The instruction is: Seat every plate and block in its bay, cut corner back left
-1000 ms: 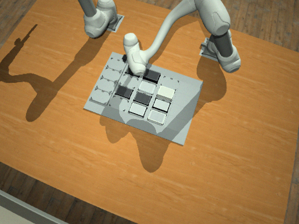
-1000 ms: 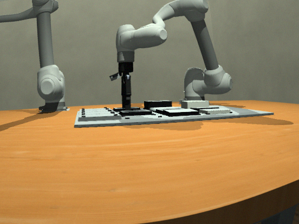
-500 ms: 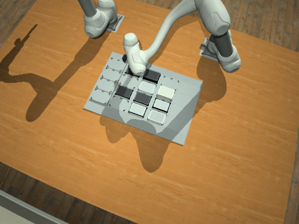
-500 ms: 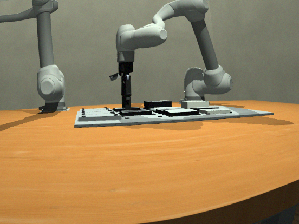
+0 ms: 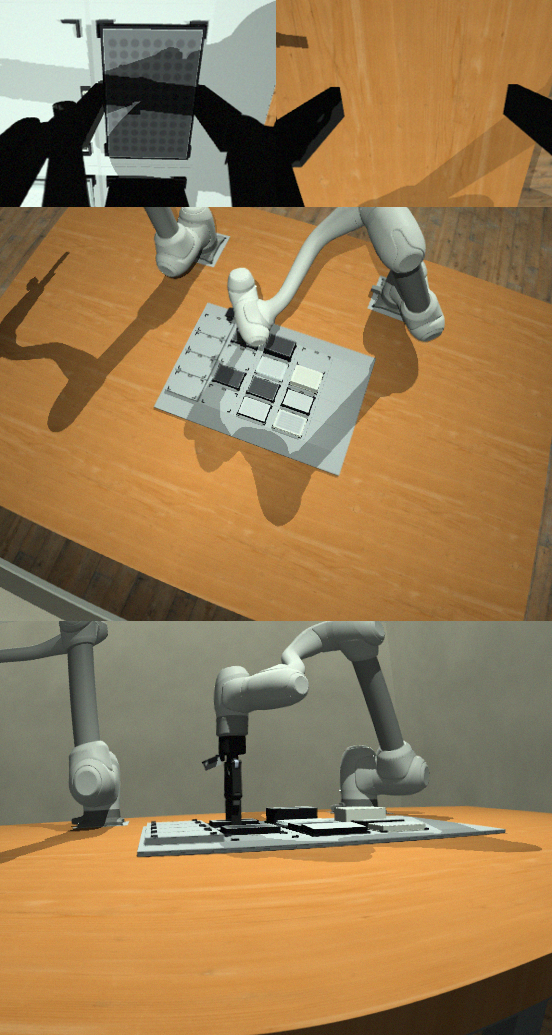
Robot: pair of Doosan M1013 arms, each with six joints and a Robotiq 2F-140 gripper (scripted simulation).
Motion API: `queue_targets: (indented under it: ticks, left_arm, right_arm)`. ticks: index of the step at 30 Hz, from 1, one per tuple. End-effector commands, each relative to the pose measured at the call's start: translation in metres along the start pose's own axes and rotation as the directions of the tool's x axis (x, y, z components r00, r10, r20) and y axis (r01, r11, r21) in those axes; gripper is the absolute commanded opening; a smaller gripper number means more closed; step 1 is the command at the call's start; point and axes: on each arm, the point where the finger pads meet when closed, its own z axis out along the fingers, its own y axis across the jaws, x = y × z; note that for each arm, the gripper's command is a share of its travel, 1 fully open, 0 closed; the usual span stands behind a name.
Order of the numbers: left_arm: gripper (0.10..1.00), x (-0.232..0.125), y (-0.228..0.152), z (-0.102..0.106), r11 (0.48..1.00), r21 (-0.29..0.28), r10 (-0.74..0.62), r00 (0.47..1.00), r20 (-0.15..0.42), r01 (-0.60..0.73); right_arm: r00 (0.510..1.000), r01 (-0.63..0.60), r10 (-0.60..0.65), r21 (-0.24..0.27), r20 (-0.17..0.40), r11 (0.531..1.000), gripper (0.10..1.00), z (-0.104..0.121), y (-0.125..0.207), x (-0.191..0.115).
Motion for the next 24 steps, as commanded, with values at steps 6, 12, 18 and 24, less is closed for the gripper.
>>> queue_targets:
  ticks: [6, 12, 18, 24]
  left_arm:
    - [0.600, 0.0004, -0.0005, -0.0013, 1.000, 0.001, 0.000, 1.000, -0.001, 0.000]
    - [0.598, 0.0004, -0.0005, -0.0013, 1.000, 0.001, 0.000, 1.000, -0.001, 0.000]
    - [0.594, 0.0004, -0.0005, -0.0013, 1.000, 0.002, 0.000, 1.000, -0.001, 0.000]
    - [0.591, 0.0004, -0.0005, -0.0013, 1.000, 0.002, 0.000, 1.000, -0.001, 0.000]
  right_arm:
    - [1.000, 0.000, 0.000, 0.000, -0.001, 1.000, 1.000, -0.0009, -0.0001, 0.0002]
    - [1.000, 0.000, 0.000, 0.000, -0.001, 1.000, 1.000, -0.0009, -0.0001, 0.0002]
    - [1.000, 0.000, 0.000, 0.000, -0.001, 1.000, 1.000, -0.0009, -0.0001, 0.0002]
    - [1.000, 0.000, 0.000, 0.000, -0.001, 1.000, 1.000, -0.0009, -0.0001, 0.0002]
